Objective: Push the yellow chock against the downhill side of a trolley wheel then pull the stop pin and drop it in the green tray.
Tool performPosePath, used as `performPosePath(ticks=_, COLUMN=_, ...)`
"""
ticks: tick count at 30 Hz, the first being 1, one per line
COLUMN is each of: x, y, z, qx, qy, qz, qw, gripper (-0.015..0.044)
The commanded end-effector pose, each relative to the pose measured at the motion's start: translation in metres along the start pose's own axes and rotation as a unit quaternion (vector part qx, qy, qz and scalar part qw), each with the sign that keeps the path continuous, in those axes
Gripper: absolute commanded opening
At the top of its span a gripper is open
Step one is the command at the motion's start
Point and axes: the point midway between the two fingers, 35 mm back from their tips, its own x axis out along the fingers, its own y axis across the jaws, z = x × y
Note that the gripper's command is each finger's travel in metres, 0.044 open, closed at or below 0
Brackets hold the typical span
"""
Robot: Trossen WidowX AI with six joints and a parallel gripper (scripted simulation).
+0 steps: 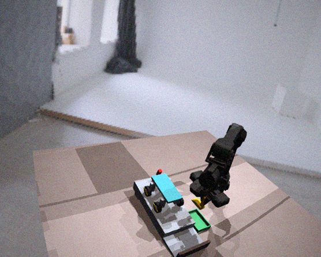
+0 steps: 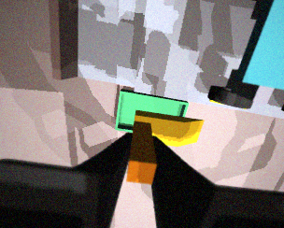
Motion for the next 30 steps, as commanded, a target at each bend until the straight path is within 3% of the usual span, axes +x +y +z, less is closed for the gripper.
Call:
performPosePath(ticks=1, x=0.002, y=0.006, z=0.002, qx=0.001, qy=0.002, qz=-0.031, qw=1.0, gripper=0.0)
performPosePath(ticks=21, x=0.008, y=0.01, z=0.031, qx=0.001, qy=0.0, qz=-0.048, qw=0.999, gripper=0.0)
performPosePath(ticks=30, x=0.028, y=0.009, z=0.031, qx=0.001, qy=0.0, qz=-0.048, qw=0.999, gripper=0.0)
